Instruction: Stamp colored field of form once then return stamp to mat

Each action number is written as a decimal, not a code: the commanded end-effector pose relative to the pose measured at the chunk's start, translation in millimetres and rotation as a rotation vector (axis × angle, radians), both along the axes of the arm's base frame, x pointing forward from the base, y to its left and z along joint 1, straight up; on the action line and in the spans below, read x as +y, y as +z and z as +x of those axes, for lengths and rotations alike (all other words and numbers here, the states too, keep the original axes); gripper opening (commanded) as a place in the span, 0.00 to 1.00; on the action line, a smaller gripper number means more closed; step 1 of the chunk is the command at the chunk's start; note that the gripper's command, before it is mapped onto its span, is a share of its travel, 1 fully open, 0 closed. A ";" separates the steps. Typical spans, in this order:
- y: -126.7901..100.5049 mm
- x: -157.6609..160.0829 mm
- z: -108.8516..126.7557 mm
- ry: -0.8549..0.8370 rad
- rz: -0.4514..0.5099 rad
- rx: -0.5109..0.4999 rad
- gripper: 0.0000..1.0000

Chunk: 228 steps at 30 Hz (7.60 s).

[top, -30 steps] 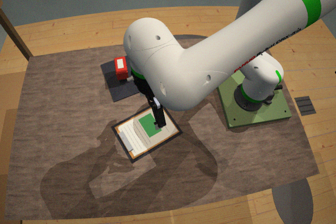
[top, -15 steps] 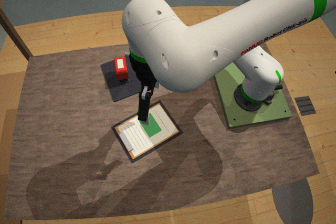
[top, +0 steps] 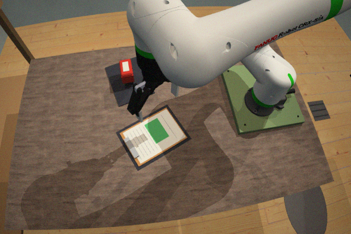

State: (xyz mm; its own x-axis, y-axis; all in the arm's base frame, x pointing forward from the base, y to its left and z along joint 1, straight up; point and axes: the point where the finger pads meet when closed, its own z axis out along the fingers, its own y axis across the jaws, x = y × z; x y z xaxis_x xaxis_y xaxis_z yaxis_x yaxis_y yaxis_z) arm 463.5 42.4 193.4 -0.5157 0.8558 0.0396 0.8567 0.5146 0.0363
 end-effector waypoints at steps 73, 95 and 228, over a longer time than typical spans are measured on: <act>-127.2 -264.2 100.8 -0.491 -0.053 0.020 0.55; -150.0 -264.3 100.9 -0.491 -0.053 0.020 0.55; -109.7 24.6 2.0 -0.152 -0.056 0.012 0.21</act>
State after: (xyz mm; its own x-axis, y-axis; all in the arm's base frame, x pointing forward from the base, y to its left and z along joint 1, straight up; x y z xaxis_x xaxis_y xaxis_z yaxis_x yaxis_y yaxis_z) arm 457.6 86.9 84.7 -0.3792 0.9253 -0.0056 0.9253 0.3792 0.0005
